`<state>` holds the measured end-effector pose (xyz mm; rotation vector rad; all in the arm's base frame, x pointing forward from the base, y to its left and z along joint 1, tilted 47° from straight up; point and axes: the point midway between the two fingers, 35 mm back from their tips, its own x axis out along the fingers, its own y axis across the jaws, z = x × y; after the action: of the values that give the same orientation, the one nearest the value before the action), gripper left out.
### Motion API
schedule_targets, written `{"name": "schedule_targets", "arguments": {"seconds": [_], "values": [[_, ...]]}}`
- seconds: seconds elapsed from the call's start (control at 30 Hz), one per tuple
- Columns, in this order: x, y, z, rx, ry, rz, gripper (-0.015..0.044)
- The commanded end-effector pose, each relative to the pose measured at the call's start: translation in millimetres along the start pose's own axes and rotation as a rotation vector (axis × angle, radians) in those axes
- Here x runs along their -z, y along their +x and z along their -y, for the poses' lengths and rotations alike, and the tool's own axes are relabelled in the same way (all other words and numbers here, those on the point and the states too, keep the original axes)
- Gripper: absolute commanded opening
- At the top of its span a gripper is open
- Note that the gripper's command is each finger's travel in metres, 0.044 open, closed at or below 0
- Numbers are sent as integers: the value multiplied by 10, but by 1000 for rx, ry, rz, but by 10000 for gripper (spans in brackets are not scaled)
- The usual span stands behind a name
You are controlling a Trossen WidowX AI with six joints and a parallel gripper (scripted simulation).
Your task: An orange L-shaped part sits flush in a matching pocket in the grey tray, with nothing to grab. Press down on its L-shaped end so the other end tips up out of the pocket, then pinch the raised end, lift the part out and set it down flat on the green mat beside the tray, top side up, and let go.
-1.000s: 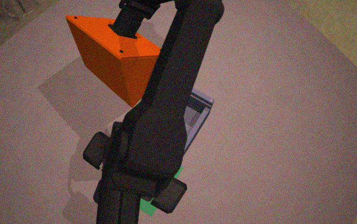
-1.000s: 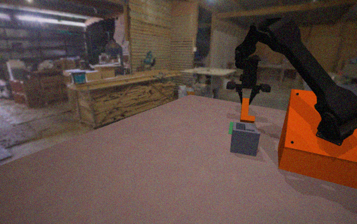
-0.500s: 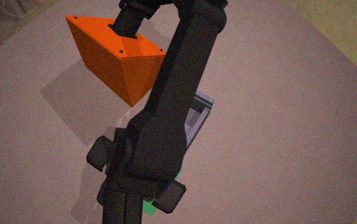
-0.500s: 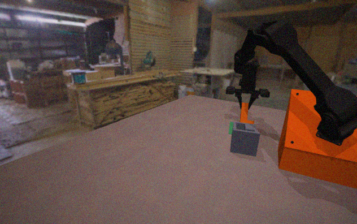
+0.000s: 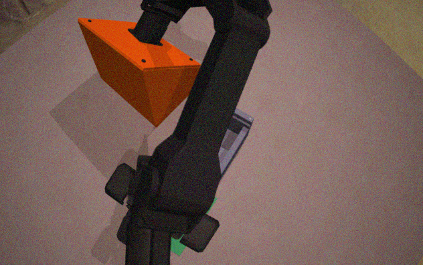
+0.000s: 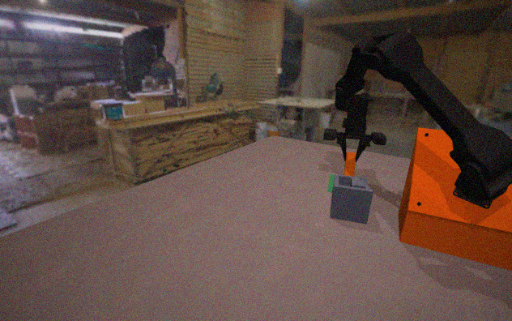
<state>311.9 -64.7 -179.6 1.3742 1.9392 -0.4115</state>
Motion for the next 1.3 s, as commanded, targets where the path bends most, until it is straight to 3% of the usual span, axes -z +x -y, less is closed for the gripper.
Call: {"name": "schedule_targets", "arguments": {"seconds": [0.0, 0.53, 0.87, 1.03, 1.13, 1.27], "values": [[13, 22, 6, -4, 7, -6, 0], [7, 16, 8, 1, 2, -3, 0], [4, -10, 6, 1, 2, -3, 263], [-18, -491, -8, -1, 6, -1, 394], [-1, -811, 12, -2, 8, -3, 400], [2, -837, 14, -2, 9, -3, 400]]}}
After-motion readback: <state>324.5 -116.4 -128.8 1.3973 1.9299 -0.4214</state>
